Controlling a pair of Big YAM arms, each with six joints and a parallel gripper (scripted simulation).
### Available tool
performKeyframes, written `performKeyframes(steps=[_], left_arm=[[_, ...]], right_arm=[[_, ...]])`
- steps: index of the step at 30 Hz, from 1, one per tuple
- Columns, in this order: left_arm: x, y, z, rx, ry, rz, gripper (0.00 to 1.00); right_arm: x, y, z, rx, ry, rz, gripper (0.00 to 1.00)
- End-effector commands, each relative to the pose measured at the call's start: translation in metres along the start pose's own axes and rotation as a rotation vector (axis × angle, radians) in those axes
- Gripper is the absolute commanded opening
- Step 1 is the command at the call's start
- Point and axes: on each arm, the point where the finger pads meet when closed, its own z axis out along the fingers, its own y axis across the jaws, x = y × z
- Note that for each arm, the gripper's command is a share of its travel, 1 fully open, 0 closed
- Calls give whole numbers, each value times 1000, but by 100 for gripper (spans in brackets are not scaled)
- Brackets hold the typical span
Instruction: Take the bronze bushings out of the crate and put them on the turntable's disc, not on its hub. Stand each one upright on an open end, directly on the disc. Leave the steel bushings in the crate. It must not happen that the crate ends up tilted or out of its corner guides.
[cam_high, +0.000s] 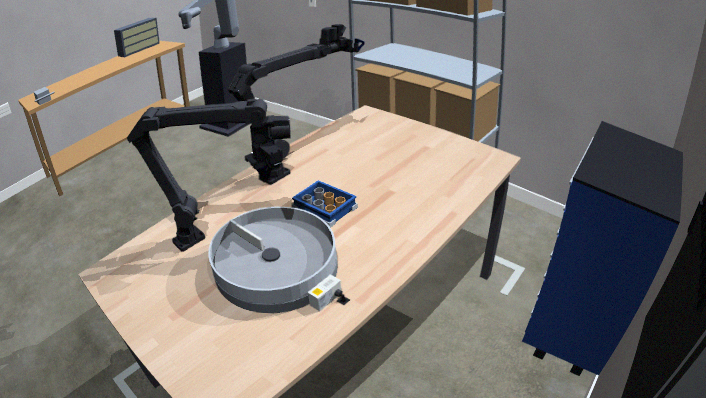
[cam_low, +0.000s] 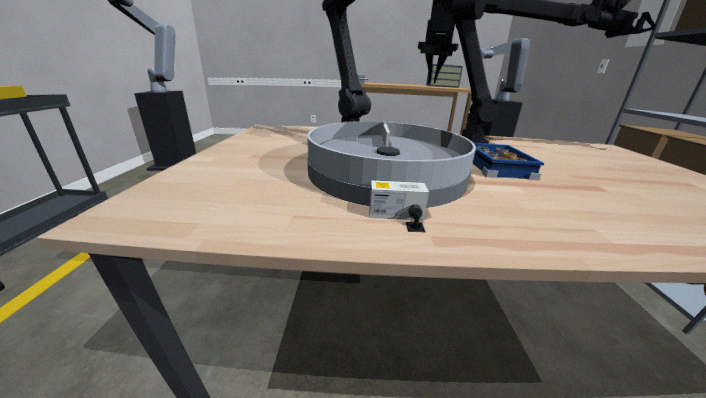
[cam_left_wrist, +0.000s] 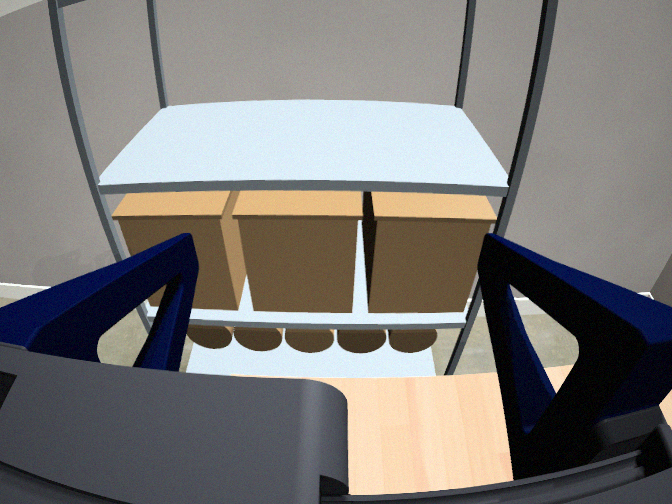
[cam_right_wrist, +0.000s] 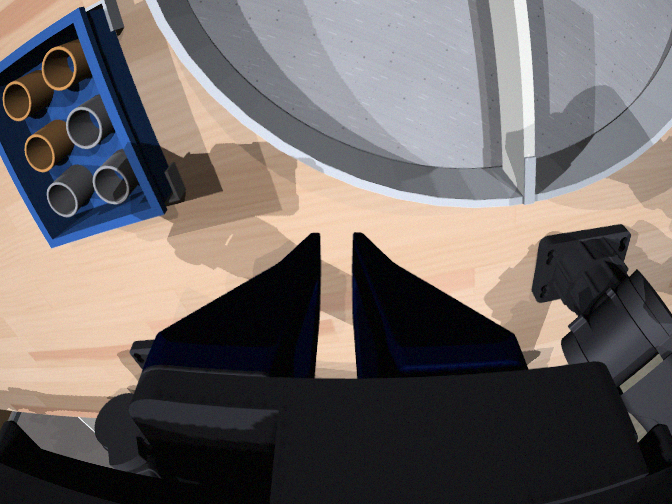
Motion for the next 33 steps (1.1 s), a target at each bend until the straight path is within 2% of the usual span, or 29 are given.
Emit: performKeyframes(steps=[1, 5, 7, 22, 24, 33], left_arm=[[-28, 4, -11, -4, -67, 16, 100], [-28, 4, -11, -4, -67, 16, 100], [-28, 4, -11, -4, -67, 16, 100], [-28, 4, -11, -4, -67, 16, 100], [-28, 4, -11, -4, -67, 16, 100], [-28, 4, -11, -4, -67, 16, 100]], right_arm=[[-10, 31, -24, -56, -41, -159, 11], [-8, 47, -24, -54, -43, -279, 11], [-8, 47, -24, -54, -43, -279, 11], [0, 109, -24, -44, -49, -749, 11], [0, 109, -24, -44, -49, -749, 11], [7, 145, -23, -32, -44, -1045, 11]])
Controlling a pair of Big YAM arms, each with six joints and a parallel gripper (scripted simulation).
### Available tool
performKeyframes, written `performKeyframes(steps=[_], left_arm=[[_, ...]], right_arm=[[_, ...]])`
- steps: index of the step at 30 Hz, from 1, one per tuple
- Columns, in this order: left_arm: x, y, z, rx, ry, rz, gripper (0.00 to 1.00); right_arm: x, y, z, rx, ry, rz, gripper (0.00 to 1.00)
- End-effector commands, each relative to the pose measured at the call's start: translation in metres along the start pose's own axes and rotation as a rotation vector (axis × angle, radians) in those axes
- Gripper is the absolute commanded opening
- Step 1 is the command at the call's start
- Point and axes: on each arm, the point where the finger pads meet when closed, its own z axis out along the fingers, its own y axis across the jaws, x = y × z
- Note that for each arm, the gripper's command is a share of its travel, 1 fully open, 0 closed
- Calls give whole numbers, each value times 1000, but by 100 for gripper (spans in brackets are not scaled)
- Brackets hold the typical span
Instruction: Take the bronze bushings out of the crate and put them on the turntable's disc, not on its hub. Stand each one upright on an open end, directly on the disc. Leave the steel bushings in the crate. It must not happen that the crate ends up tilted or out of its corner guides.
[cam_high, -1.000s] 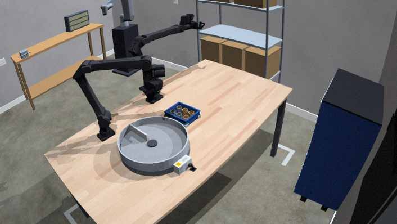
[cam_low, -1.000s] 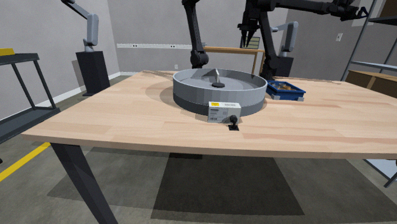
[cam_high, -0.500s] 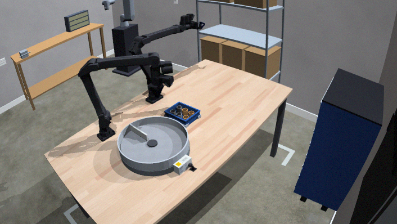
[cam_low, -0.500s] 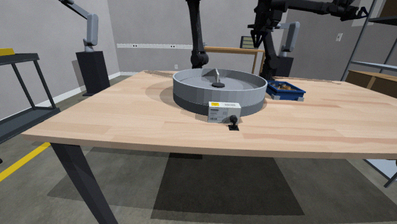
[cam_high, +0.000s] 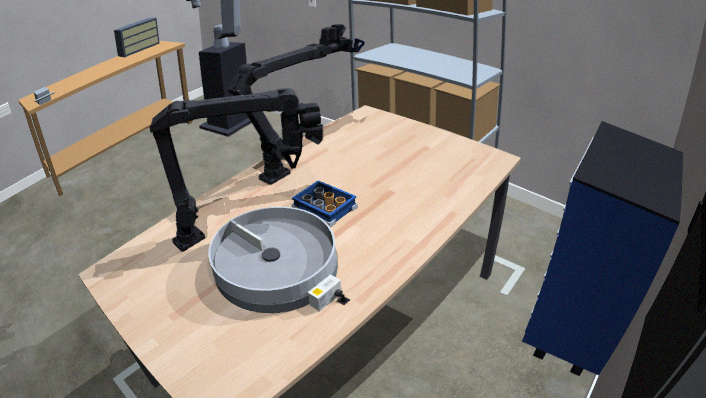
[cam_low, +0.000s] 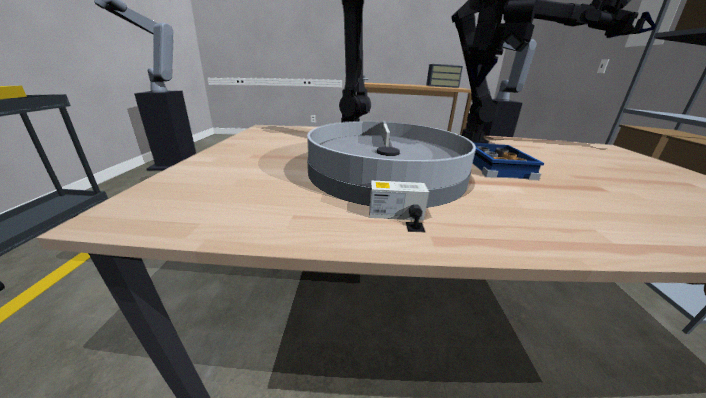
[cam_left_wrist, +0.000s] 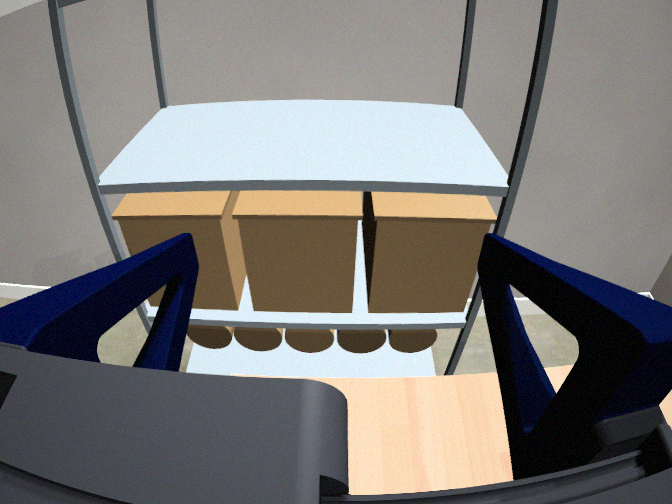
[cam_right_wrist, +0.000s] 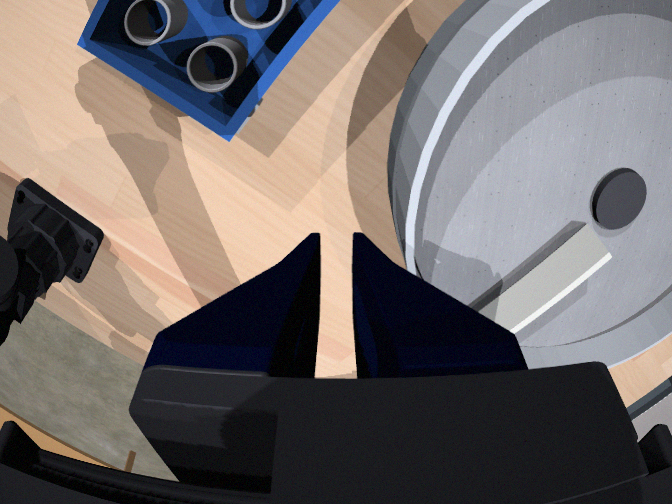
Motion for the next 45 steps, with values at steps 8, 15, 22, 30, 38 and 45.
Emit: performKeyframes(steps=[8, 15, 22, 30, 38, 45], left_arm=[[-28, 4, -11, -4, -67, 16, 100], [-28, 4, -11, -4, -67, 16, 100], [-28, 4, -11, -4, -67, 16, 100], [-28, 4, -11, -4, -67, 16, 100], [-28, 4, -11, -4, -67, 16, 100], [-28, 4, -11, -4, -67, 16, 100]], right_arm=[[-40, 28, -23, -8, -51, -312, 11], [-60, 50, -23, -4, -52, -541, 11], [-80, 67, -23, 0, -53, -737, 11], [-89, 79, -23, 2, -53, -855, 11], [-95, 77, -28, 5, -64, -898, 11], [-96, 79, -26, 5, -62, -902, 11]])
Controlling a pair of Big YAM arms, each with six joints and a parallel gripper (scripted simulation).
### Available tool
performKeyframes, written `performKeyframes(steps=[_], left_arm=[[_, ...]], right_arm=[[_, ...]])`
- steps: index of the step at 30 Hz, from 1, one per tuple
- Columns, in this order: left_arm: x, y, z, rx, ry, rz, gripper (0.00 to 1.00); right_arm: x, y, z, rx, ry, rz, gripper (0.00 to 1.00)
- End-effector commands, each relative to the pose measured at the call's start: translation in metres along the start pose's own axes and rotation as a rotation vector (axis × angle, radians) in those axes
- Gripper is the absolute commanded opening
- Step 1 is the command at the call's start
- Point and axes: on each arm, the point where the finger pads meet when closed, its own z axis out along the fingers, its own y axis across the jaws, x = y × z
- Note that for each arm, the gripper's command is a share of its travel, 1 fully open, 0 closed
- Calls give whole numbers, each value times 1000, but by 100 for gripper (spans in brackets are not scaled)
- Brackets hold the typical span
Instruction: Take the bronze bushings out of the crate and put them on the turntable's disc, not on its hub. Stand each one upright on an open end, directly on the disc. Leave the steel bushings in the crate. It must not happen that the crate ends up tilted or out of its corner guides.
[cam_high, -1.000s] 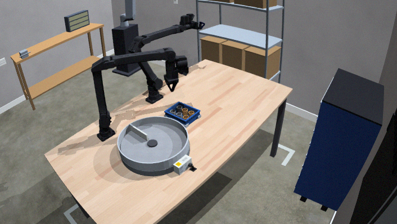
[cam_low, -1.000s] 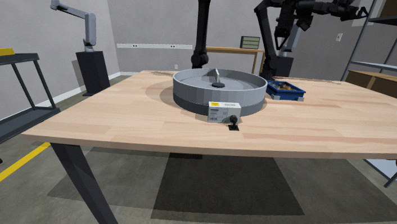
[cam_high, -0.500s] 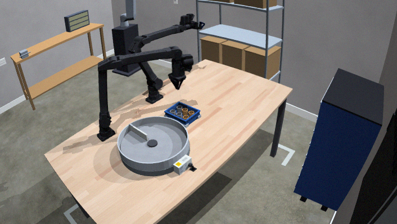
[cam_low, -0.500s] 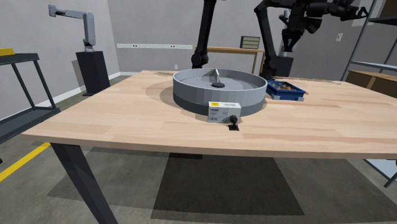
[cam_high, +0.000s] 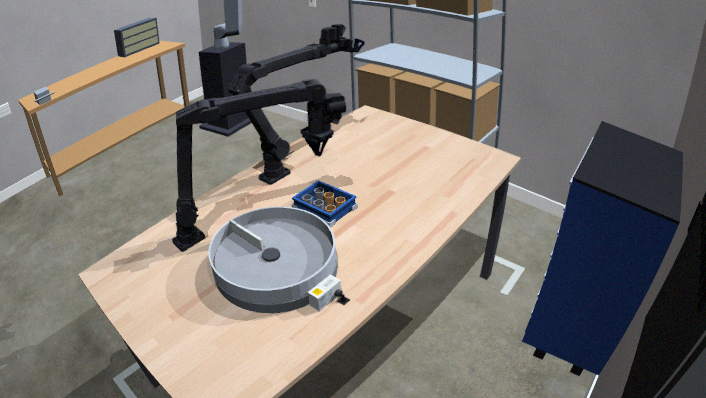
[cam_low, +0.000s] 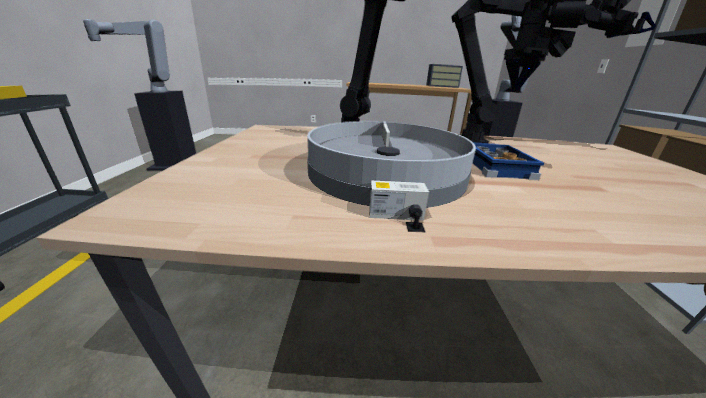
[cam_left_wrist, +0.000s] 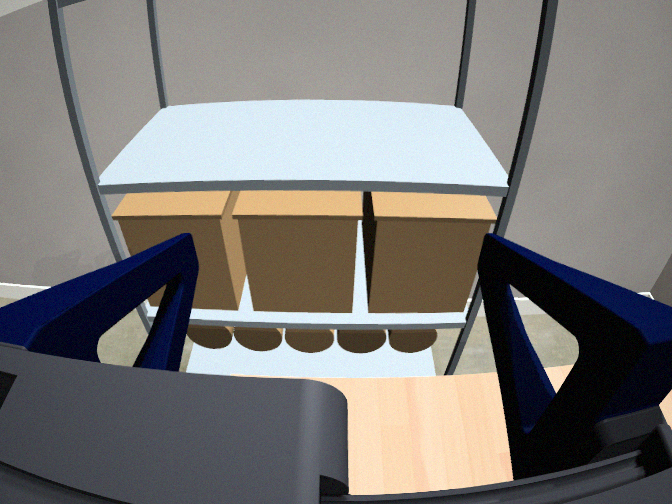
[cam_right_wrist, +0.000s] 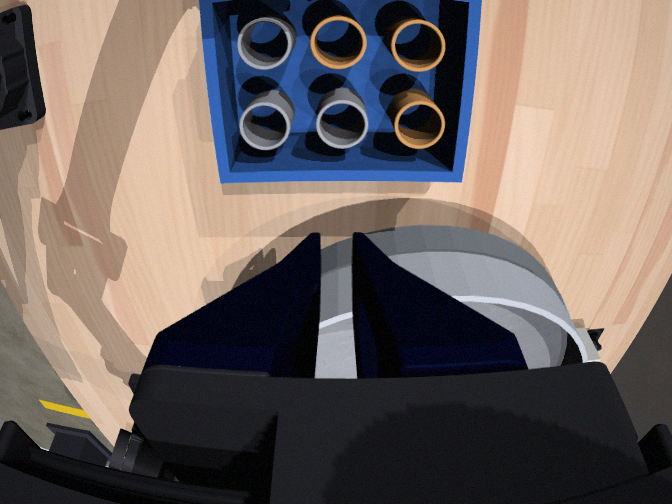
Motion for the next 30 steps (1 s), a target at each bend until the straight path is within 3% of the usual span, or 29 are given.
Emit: performKeyframes(steps=[1, 7, 9, 16, 27, 30], left_arm=[[-28, 4, -11, -4, -67, 16, 100], [-28, 4, -11, -4, -67, 16, 100], [-28, 4, -11, -4, -67, 16, 100], [-28, 4, -11, -4, -67, 16, 100], [-28, 4, -11, -4, -67, 16, 100], [-28, 4, -11, -4, -67, 16, 100]], right_arm=[[-15, -8, -24, 24, -52, -16, 11], [-19, -11, -22, 34, -69, -12, 11], [-7, -3, 6, 2, -15, -12, 11], [-5, -3, 12, 10, -28, -11, 11], [-6, -6, 72, -1, -10, -9, 11], [-6, -6, 72, 7, -24, -8, 11]])
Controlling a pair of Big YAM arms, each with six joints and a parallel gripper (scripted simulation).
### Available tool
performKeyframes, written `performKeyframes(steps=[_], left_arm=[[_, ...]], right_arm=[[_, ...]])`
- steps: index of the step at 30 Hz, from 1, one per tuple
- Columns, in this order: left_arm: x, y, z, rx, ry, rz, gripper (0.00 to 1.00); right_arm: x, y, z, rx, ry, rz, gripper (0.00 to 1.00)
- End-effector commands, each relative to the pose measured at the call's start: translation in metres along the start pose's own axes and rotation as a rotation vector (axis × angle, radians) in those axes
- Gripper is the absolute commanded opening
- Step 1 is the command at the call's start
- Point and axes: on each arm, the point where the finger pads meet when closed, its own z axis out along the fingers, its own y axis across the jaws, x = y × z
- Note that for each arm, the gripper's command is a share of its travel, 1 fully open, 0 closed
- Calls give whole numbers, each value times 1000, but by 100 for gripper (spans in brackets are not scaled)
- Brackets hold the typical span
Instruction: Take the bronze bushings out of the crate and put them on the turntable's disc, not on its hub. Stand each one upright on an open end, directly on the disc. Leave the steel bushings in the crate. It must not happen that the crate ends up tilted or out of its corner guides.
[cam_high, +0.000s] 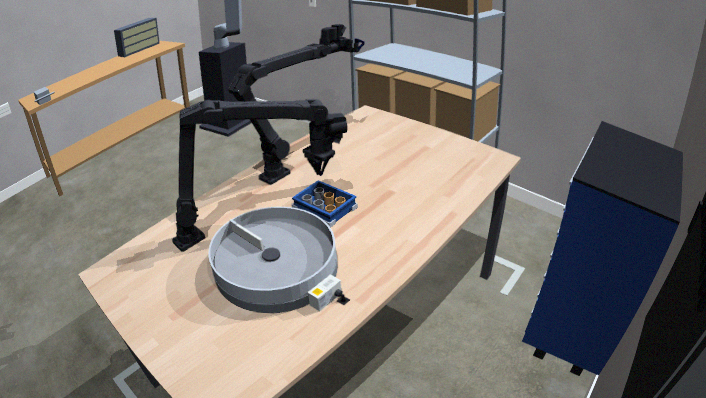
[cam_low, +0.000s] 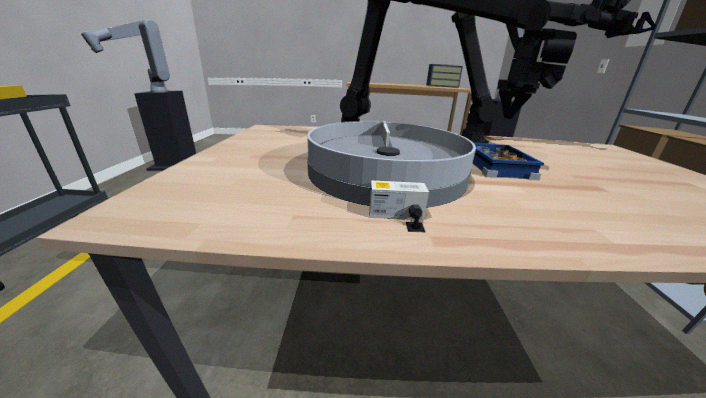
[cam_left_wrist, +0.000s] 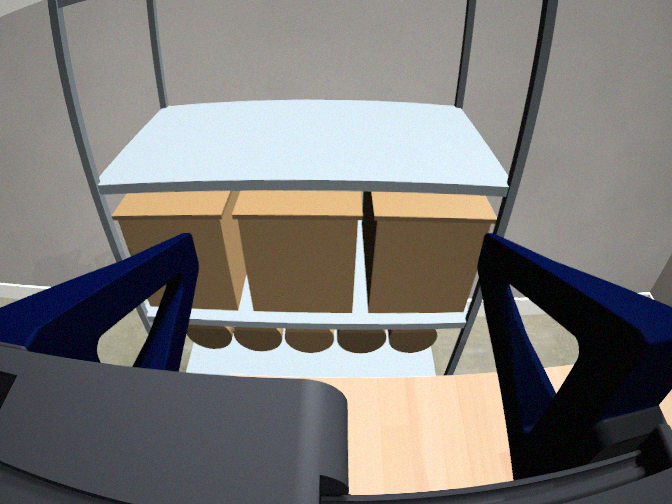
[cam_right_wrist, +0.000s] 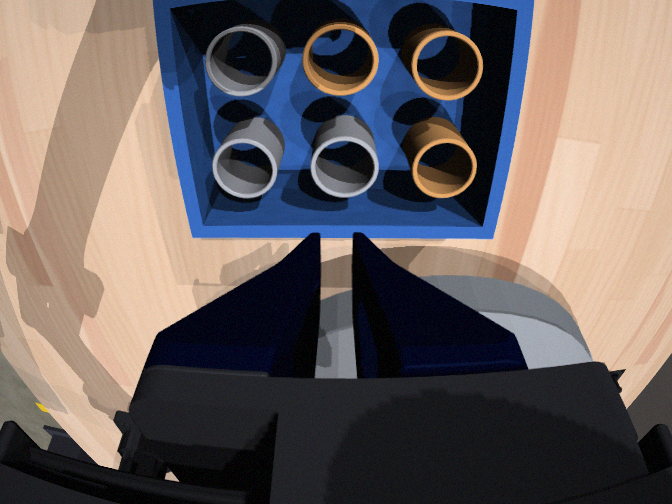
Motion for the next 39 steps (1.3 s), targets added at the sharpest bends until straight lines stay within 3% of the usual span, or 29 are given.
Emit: performKeyframes(steps=[1, 2, 9, 13, 39], left_arm=[[-28, 4, -11, -4, -67, 16, 100], [-28, 4, -11, -4, -67, 16, 100], [-28, 4, -11, -4, -67, 16, 100], [-28, 4, -11, -4, -67, 16, 100], [-28, 4, -11, -4, -67, 16, 100]], right_arm=[[-5, -6, -6, 15, -35, -4, 11], [-5, -6, -17, 31, -62, -3, 11], [-5, -7, 23, 7, -22, -3, 11], [-10, -10, -5, 37, -72, -2, 11], [-9, -9, -2, 32, -63, -2, 11]])
